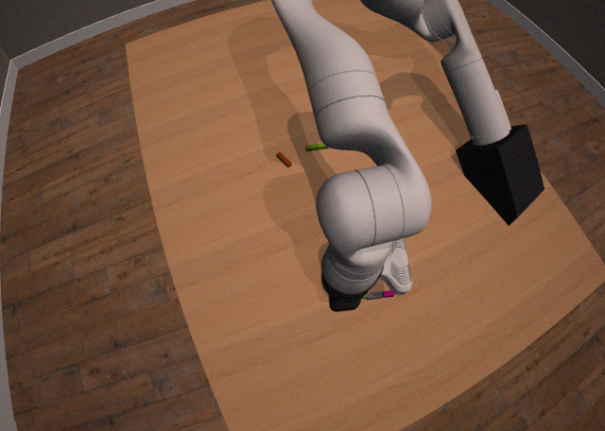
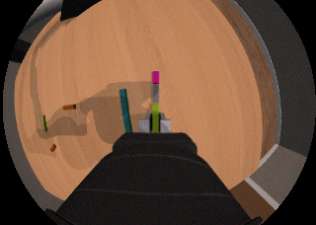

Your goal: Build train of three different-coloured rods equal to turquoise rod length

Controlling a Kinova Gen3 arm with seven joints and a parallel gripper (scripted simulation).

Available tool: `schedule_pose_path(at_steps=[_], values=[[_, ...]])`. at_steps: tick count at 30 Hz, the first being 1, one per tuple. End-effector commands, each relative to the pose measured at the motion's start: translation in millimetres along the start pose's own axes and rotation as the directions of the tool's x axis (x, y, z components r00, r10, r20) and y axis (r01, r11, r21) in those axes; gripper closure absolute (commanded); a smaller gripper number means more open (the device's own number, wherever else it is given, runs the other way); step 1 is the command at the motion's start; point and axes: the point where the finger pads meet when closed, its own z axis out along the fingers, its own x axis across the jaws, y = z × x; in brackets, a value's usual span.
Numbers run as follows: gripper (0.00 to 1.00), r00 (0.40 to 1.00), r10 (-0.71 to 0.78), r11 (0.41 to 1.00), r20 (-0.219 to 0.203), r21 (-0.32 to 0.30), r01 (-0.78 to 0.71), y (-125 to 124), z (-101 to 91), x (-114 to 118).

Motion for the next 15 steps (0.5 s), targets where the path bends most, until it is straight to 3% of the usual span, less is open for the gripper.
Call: schedule_pose_path(at_steps=[1,15], values=[[0.76,1.000,0.000,1.000,-0.002,-0.001,0.000,0.2,-1.2,0.6],[0.76,1.000,0.000,1.000,-0.002,-0.001,0.000,0.2,1.9,0.6]])
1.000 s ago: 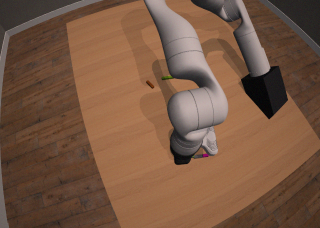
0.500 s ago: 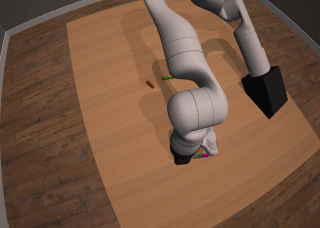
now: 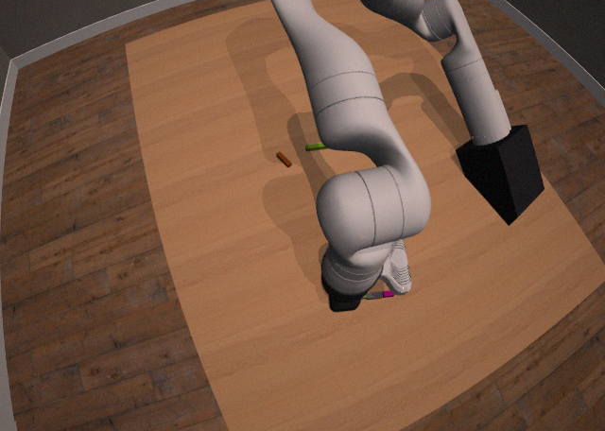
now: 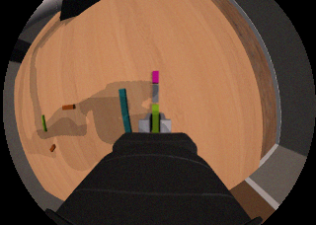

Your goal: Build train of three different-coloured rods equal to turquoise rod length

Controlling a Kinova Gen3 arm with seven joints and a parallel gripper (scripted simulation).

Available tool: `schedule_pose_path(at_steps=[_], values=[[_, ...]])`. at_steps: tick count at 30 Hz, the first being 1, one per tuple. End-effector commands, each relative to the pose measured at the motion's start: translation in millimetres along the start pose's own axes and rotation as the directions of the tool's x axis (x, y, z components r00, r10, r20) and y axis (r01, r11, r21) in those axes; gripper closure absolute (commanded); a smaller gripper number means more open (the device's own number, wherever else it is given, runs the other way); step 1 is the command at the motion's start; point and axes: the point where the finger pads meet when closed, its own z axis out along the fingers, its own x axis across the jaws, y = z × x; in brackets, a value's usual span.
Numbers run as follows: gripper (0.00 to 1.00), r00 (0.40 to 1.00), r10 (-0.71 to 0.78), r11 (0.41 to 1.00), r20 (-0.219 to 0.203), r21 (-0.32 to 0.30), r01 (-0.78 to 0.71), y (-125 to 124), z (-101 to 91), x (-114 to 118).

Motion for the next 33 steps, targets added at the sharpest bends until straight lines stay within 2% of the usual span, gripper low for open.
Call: schedule_pose_path(at_steps=[1,11,33], values=[[0.76,1.000,0.000,1.000,-0.001,0.000,0.000,0.0,1.1,0.3],[0.76,1.000,0.000,1.000,-0.001,0.000,0.000,0.0,8.1,0.3],[0.76,1.000,0.000,1.000,-0.001,0.000,0.000,0.0,8.5,0.3]])
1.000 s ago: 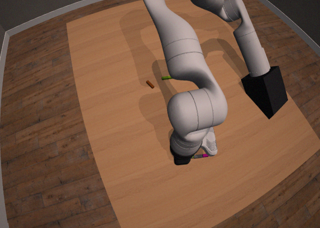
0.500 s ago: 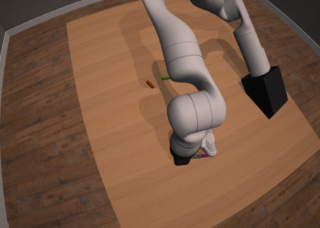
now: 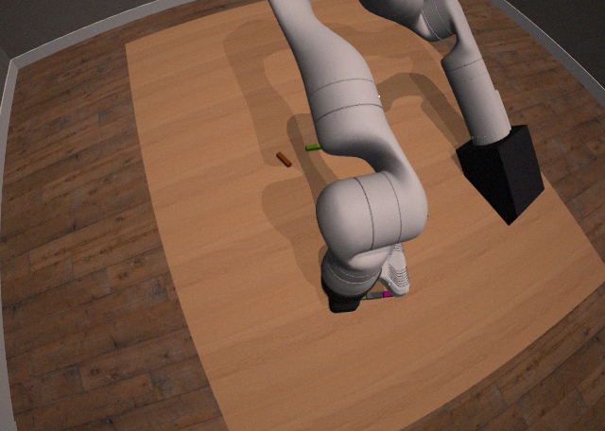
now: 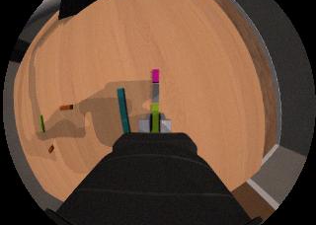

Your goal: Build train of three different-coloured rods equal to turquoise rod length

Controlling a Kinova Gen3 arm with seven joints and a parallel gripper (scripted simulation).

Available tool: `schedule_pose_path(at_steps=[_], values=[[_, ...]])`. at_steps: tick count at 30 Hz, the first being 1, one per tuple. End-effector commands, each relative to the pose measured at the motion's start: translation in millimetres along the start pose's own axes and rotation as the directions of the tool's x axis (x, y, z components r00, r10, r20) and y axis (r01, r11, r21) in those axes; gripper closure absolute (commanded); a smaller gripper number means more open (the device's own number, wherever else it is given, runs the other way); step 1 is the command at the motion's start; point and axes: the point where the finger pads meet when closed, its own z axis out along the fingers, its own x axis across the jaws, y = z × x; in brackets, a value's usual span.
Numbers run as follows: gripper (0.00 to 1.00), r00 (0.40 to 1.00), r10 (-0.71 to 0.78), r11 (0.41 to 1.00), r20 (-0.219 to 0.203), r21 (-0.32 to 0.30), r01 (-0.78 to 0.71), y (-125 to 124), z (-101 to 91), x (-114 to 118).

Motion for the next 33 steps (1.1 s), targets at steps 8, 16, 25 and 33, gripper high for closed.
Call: schedule_pose_path(at_steps=[8,16,25,33], values=[[0.76,1.000,0.000,1.000,-0.002,-0.001,0.000,0.3,-1.2,0.6],[0.76,1.000,0.000,1.000,-0.002,-0.001,0.000,0.3,-1.2,0.6],[0.58,1.000,0.000,1.000,-0.002,-0.001,0.000,0.3,-1.2,0.6],[0.46,1.000,0.000,1.000,-0.002,-0.001,0.000,0.3,-1.2,0.6]])
